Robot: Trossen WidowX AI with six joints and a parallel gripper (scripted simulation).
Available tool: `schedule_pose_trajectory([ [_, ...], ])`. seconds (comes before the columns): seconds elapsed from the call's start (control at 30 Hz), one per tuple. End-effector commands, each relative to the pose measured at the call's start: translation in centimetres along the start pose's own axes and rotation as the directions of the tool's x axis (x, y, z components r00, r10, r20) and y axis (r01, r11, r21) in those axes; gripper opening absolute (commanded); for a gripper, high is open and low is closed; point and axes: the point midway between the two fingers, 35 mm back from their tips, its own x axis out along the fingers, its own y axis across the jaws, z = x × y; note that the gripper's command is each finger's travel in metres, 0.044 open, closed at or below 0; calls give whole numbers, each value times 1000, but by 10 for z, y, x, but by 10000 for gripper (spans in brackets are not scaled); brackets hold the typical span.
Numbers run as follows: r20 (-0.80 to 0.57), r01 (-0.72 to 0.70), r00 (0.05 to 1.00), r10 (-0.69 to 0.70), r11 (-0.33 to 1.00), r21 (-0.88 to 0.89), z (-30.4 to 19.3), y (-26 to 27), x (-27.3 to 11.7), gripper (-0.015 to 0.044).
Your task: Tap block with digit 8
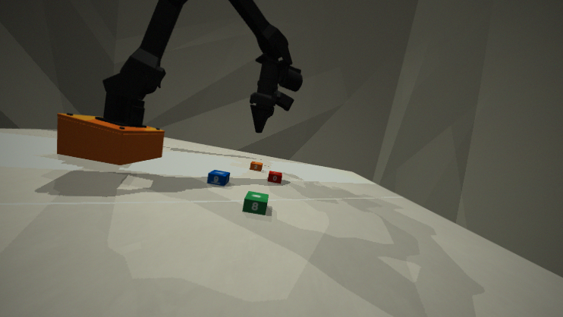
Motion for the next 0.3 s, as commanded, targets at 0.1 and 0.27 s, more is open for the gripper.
schedule_pose_trajectory([
  [0.1, 14, 4, 1000, -4, 1000, 26, -48, 50, -17, 400],
  [0.27, 14, 4, 1000, -4, 1000, 26, -48, 50, -17, 400],
])
